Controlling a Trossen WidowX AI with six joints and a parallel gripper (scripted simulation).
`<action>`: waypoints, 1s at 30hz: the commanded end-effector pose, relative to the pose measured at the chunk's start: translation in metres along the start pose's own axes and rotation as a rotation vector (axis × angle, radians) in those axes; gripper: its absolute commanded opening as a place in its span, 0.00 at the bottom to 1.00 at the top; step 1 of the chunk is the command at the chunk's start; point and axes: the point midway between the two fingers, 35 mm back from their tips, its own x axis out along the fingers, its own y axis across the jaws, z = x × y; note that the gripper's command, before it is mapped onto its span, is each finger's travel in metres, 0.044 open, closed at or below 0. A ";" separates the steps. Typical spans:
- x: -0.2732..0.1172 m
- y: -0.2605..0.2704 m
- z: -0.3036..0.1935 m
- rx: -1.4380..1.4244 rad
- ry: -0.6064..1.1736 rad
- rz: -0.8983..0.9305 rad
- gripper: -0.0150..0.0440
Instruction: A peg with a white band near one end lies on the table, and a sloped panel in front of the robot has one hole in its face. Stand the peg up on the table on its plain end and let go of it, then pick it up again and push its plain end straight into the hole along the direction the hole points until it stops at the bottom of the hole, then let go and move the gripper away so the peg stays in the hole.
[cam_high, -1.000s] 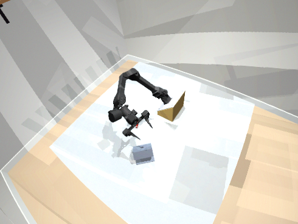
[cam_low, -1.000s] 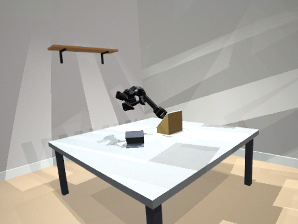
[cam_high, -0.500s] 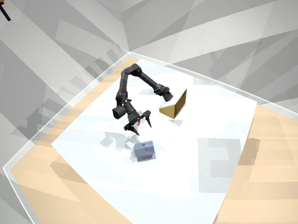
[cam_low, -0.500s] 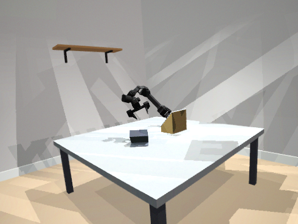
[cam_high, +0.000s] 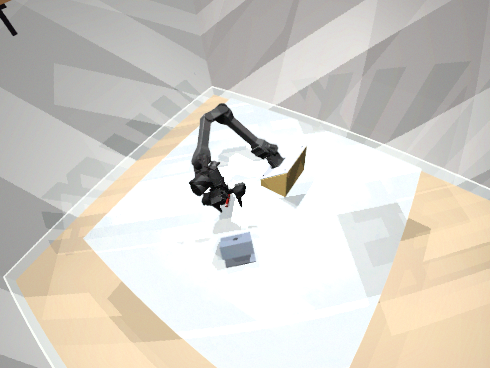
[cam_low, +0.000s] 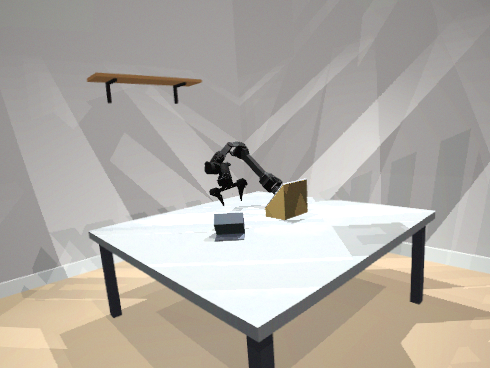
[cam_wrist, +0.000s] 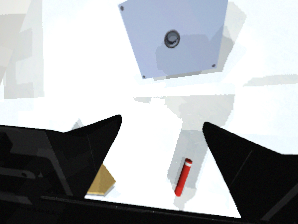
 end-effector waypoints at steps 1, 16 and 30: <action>0.003 -0.010 -0.026 0.045 0.098 -0.073 1.00; -0.005 -0.037 -0.092 0.141 0.336 -0.314 1.00; 0.014 -0.044 -0.097 0.141 0.335 -0.312 1.00</action>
